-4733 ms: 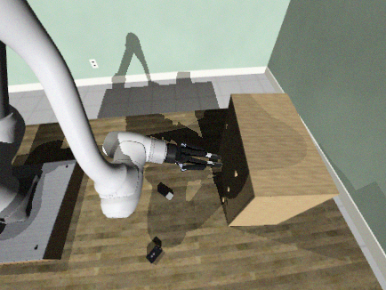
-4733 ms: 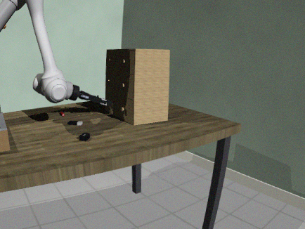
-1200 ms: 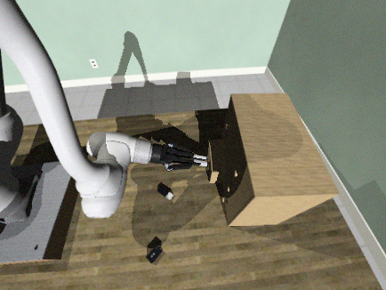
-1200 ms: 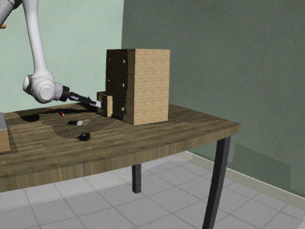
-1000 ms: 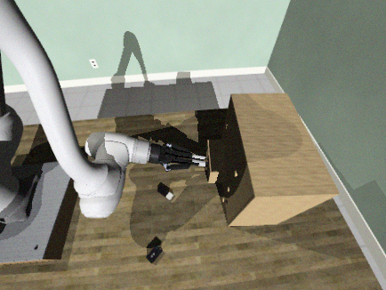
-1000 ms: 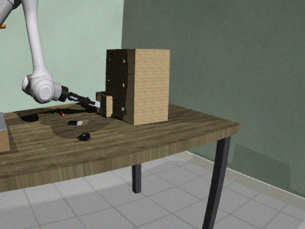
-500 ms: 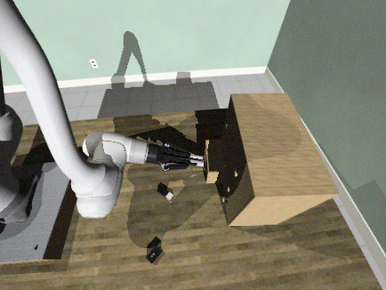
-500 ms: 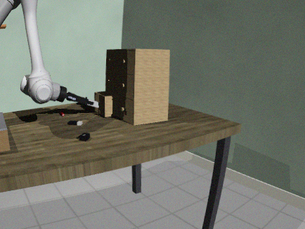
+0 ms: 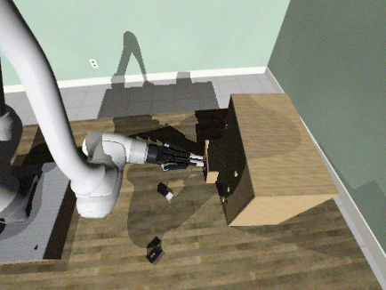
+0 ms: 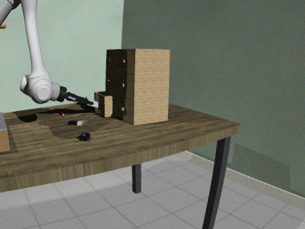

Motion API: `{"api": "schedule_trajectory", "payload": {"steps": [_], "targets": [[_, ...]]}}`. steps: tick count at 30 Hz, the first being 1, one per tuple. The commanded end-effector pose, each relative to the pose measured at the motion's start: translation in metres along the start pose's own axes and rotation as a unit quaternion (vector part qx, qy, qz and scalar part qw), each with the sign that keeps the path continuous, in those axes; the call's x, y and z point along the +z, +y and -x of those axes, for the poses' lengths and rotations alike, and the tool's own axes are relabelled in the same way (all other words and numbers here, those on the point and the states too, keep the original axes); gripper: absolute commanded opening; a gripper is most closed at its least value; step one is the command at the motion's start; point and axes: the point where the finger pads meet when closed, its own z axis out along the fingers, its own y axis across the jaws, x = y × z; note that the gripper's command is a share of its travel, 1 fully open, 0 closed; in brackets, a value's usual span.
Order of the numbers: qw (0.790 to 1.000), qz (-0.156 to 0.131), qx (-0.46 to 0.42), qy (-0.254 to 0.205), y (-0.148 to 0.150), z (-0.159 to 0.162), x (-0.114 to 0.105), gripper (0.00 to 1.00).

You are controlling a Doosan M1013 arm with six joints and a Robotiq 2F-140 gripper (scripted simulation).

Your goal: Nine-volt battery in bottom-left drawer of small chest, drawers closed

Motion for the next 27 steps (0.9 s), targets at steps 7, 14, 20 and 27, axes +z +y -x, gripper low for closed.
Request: {"api": "schedule_trajectory", "payload": {"steps": [7,14,20,27], "targets": [[1.000,0.000,0.000,0.000,0.0000,-0.0001,0.0000,0.08],[1.000,0.000,0.000,0.000,0.0000,-0.0001,0.0000,0.18],[1.000,0.000,0.000,0.000,0.0000,-0.0001,0.0000,0.20],[1.000,0.000,0.000,0.000,0.0000,0.0012,-0.0036,0.20]]}}
